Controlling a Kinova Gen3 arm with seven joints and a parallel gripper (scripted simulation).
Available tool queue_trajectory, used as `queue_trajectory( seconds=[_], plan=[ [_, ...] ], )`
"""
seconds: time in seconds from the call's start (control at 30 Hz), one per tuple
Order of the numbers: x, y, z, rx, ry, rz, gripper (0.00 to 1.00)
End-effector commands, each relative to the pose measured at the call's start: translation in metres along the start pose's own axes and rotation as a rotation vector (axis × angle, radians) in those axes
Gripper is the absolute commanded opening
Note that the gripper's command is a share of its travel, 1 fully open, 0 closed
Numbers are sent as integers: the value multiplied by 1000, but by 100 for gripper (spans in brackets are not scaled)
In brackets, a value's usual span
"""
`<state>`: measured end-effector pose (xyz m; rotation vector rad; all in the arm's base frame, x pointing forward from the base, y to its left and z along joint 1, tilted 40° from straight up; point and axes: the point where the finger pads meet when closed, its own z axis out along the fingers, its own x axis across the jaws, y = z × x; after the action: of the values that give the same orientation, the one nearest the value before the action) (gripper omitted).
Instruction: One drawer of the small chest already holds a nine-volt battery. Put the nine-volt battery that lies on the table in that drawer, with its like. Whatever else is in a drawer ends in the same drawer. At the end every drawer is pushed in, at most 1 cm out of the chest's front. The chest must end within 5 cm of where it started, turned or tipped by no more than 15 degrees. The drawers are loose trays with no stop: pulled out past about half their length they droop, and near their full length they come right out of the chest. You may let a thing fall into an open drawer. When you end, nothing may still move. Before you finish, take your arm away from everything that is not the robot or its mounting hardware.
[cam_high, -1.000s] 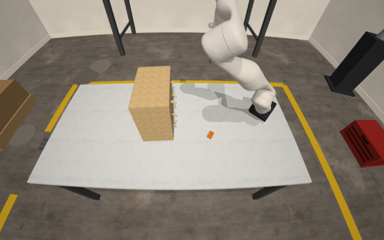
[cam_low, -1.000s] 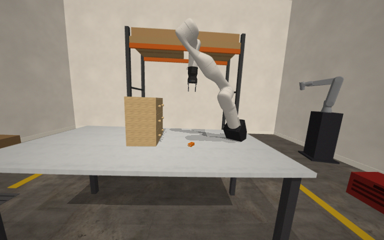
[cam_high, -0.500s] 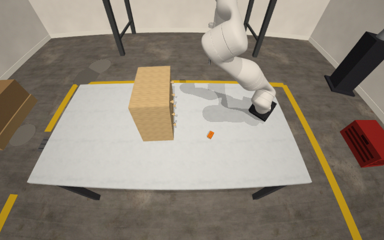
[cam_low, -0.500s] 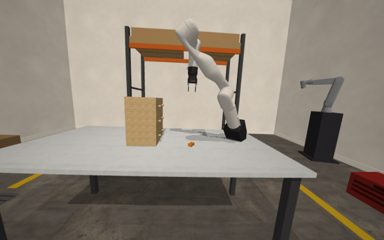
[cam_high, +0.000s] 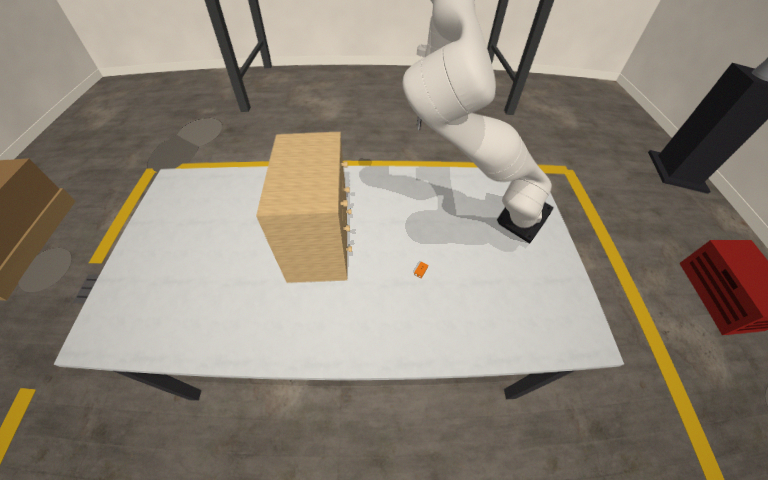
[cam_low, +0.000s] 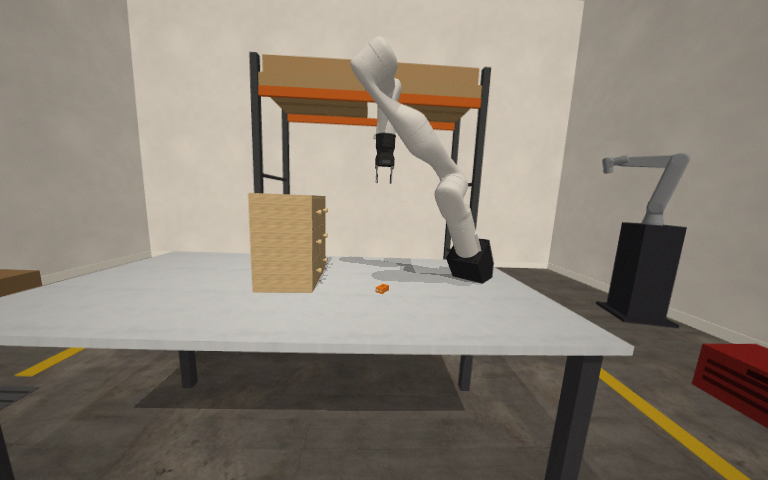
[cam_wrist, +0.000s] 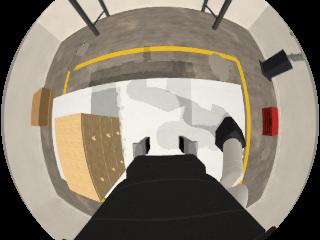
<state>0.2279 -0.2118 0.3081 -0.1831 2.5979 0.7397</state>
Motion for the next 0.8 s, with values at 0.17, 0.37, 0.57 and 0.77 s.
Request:
queue_trajectory(
  seconds=[0.17,0.37,0.57,0.77],
  plan=[
    [0,0,1,1,-1,-11,100],
    [-2,0,4,1,-1,-48,100],
    [-4,0,12,1,-1,-119,100],
    [-6,0,19,1,-1,-187,100]
  ],
)
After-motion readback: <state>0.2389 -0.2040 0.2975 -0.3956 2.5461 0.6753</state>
